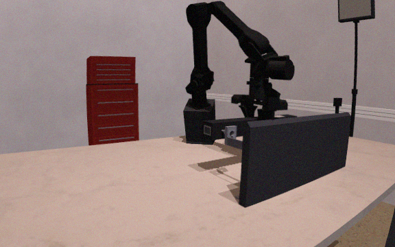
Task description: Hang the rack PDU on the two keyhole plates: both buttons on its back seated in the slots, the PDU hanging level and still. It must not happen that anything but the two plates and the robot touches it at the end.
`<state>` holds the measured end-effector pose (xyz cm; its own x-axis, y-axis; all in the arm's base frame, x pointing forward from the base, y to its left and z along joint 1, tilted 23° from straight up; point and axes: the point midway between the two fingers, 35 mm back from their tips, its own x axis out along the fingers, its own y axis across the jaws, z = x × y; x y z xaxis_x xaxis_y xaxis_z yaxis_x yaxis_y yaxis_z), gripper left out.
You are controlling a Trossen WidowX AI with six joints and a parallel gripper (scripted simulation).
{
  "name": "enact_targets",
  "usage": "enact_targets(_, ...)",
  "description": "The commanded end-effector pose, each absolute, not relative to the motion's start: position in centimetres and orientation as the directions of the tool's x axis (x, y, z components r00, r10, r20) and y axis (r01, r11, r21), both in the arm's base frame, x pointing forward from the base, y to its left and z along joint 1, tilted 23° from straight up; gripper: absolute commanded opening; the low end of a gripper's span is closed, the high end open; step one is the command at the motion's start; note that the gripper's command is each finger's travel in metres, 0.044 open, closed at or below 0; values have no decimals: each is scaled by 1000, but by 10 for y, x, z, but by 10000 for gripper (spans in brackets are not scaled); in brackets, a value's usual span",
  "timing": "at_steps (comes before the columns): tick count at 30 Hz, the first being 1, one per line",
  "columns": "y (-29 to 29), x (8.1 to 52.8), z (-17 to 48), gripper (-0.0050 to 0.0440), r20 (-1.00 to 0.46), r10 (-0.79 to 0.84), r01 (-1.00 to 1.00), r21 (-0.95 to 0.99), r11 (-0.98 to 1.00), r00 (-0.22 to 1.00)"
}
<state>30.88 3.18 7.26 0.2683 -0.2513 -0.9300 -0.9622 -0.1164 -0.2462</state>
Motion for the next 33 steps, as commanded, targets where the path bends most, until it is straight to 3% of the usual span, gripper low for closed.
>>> enact_targets(1, 36, 315, 90, -50, -916, -238, -946, -302, -116, 322)
enact_targets(33, 33, 321, 81, -50, -915, -237, -944, -308, -116, 328)
